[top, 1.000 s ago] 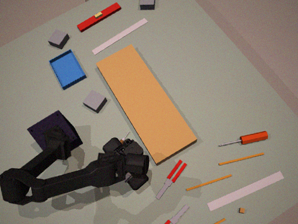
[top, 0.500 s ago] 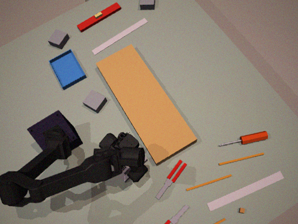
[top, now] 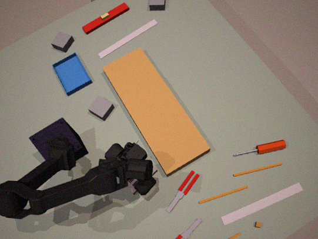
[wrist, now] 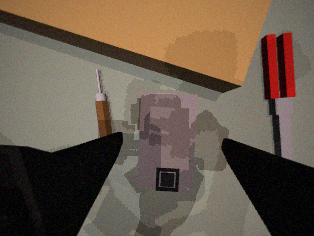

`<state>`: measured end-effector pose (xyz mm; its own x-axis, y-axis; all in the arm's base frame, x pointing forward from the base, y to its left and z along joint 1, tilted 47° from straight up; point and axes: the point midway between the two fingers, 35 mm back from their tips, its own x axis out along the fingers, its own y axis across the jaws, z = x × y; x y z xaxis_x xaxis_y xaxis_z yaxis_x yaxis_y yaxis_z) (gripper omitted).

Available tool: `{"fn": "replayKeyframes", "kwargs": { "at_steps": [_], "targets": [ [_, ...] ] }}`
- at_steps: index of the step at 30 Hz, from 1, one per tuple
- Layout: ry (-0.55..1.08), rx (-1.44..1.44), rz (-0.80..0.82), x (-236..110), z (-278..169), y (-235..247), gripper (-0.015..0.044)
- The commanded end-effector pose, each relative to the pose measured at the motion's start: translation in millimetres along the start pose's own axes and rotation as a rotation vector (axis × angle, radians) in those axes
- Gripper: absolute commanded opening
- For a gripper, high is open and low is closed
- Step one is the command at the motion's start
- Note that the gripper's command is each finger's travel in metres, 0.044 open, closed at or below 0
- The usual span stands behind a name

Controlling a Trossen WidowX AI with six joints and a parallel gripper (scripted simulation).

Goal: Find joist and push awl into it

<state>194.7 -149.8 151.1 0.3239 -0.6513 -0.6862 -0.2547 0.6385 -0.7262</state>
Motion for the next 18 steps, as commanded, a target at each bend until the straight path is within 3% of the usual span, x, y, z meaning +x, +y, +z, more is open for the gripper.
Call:
{"fn": "replayKeyframes", "kwargs": {
  "at_steps": [1,18],
  "targets": [
    [0.001,-0.006,0.005,6.5,-1.2,1.4,0.0440],
    [0.001,-0.007,0.002,32.7,-9.6,1.2,0.0440]
  ]
}}
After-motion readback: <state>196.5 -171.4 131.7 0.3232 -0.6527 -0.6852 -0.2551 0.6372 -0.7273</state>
